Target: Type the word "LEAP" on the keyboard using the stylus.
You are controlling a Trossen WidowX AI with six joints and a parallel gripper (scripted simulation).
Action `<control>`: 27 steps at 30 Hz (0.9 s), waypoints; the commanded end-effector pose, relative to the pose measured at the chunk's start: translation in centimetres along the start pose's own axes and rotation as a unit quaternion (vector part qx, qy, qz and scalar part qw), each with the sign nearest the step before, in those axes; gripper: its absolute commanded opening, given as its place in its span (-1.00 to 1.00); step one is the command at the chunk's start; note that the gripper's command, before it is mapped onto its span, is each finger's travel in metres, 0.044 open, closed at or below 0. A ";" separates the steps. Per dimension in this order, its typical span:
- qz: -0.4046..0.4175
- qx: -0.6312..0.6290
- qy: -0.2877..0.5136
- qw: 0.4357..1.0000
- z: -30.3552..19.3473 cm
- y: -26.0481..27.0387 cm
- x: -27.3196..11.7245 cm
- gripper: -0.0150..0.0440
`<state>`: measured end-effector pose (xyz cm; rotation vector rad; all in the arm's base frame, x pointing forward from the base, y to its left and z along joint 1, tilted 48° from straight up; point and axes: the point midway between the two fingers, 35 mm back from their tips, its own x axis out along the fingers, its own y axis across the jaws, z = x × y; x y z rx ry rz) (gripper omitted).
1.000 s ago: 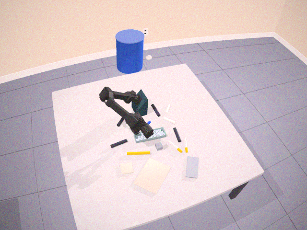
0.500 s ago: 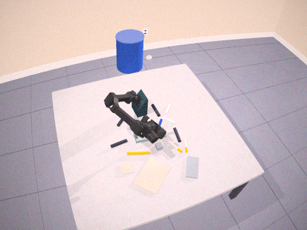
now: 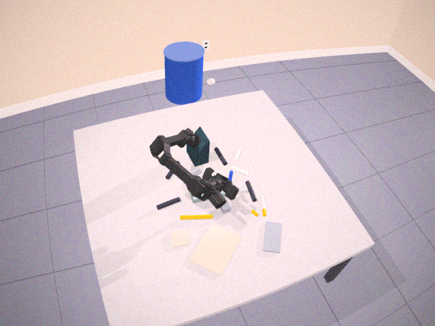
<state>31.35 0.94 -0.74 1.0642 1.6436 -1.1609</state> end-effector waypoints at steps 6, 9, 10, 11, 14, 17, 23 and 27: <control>-0.004 0.001 -0.001 1.000 1.3 -0.1 0.8 -0.40; -0.004 0.001 -0.001 1.000 1.5 0.1 0.9 -0.22; -0.004 0.001 -0.001 1.000 1.5 0.1 0.9 -0.22; -0.004 0.001 -0.001 1.000 1.5 0.1 0.9 -0.22; -0.004 0.001 -0.001 1.000 1.5 0.1 0.9 -0.22; -0.004 0.001 -0.001 1.000 1.5 0.1 0.9 -0.22; -0.004 0.001 -0.001 1.000 1.5 0.1 0.9 -0.22; -0.004 0.001 -0.001 1.000 1.6 0.0 0.8 -0.22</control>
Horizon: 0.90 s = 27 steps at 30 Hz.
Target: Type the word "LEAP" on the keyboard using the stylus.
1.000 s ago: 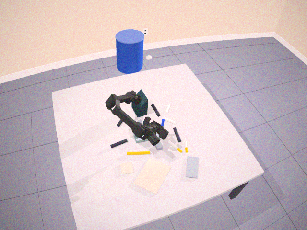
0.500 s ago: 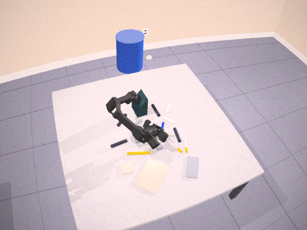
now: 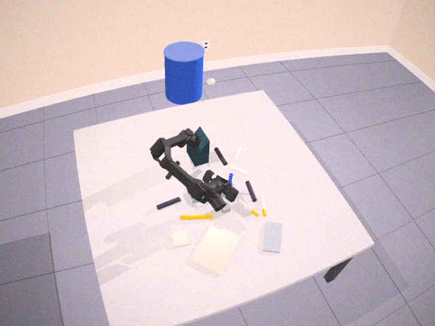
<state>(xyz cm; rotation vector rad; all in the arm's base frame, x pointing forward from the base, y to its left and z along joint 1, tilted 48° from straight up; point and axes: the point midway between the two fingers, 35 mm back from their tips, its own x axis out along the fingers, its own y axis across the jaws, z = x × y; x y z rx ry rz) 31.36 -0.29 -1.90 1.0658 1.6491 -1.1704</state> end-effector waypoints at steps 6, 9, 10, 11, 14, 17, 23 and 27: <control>0.000 -0.002 -0.003 1.000 0.1 0.0 -0.1 -0.22; 0.000 -0.002 -0.003 1.000 0.1 0.0 -0.1 -0.22; 0.000 -0.002 -0.003 1.000 0.1 -0.1 -0.1 -0.22; 0.000 -0.002 -0.003 1.000 0.1 -0.1 -0.1 -0.22; 0.000 -0.002 -0.003 1.000 0.1 -0.1 -0.1 -0.22; 0.000 -0.002 -0.003 1.000 0.1 -0.1 -0.1 -0.22; 0.000 -0.002 -0.003 1.000 0.2 -0.1 -0.1 -0.22; 0.000 -0.002 -0.003 1.000 0.3 -0.1 0.0 -0.22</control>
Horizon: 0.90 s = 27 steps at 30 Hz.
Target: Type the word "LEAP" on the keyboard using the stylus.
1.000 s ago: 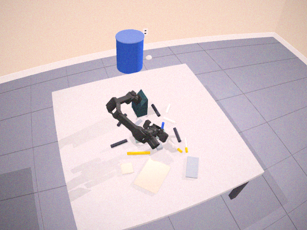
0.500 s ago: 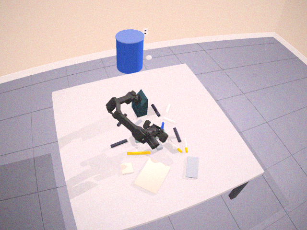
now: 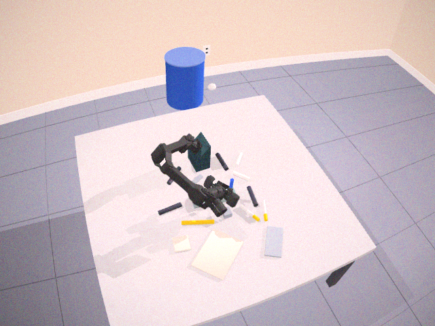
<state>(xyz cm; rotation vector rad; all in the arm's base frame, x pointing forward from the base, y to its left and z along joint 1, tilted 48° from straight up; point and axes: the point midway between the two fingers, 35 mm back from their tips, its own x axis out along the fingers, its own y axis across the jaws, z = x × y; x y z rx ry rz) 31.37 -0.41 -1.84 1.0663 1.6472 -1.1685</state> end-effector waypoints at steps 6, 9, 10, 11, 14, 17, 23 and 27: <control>-0.001 -0.002 -0.002 1.000 0.3 -0.1 0.2 -0.22; -0.001 -0.002 -0.002 1.000 0.4 -0.1 0.2 -0.22; -0.001 -0.002 -0.002 1.000 0.5 -0.1 0.3 -0.22; -0.001 -0.002 -0.002 1.000 0.5 -0.1 0.3 -0.22; -0.001 -0.002 -0.002 1.000 0.6 -0.1 0.3 -0.22; -0.001 -0.002 -0.002 1.000 0.7 -0.1 0.4 -0.22; -0.001 -0.002 -0.002 1.000 0.8 -0.1 0.5 -0.22; -0.001 -0.002 -0.003 1.000 0.9 -0.1 0.5 -0.22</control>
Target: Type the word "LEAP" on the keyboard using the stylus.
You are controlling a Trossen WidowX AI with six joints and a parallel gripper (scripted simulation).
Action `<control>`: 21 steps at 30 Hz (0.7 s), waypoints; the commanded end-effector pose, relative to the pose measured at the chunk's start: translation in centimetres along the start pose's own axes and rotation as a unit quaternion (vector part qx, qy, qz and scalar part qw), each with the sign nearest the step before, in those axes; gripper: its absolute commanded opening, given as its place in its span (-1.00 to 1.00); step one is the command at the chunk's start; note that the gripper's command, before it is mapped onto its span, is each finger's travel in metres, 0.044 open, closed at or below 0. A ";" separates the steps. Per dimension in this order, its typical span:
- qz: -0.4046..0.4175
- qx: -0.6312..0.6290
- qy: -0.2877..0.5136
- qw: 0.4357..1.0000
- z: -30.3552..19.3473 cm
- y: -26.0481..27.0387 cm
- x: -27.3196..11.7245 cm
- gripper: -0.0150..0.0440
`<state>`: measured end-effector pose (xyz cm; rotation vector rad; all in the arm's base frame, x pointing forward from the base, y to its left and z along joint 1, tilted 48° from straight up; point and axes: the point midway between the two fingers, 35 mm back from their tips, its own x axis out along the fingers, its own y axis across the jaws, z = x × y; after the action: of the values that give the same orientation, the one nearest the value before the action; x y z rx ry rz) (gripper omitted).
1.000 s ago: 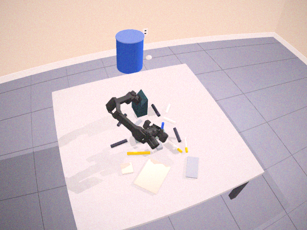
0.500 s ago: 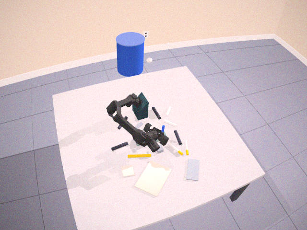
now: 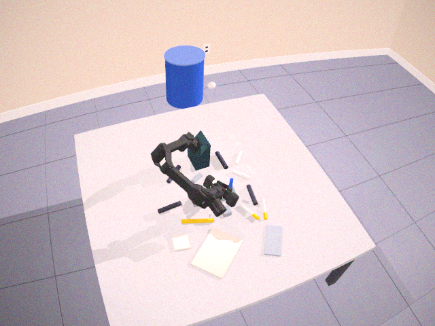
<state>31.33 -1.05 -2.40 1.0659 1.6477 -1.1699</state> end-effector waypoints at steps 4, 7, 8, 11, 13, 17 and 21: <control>-0.001 -0.002 -0.003 1.000 0.3 0.0 0.2 -0.22; -0.001 -0.002 -0.003 1.000 0.4 0.0 0.2 -0.22; -0.001 -0.002 -0.003 1.000 0.5 0.0 0.2 -0.22; -0.001 -0.002 -0.003 1.000 0.5 0.0 0.3 -0.22; -0.001 -0.002 -0.003 1.000 0.6 0.0 0.3 -0.22; -0.001 -0.002 -0.003 1.000 0.7 0.0 0.4 -0.22; -0.001 -0.002 -0.003 1.000 0.9 0.0 0.5 -0.22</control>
<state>31.31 -1.60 -2.91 1.0655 1.6483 -1.1692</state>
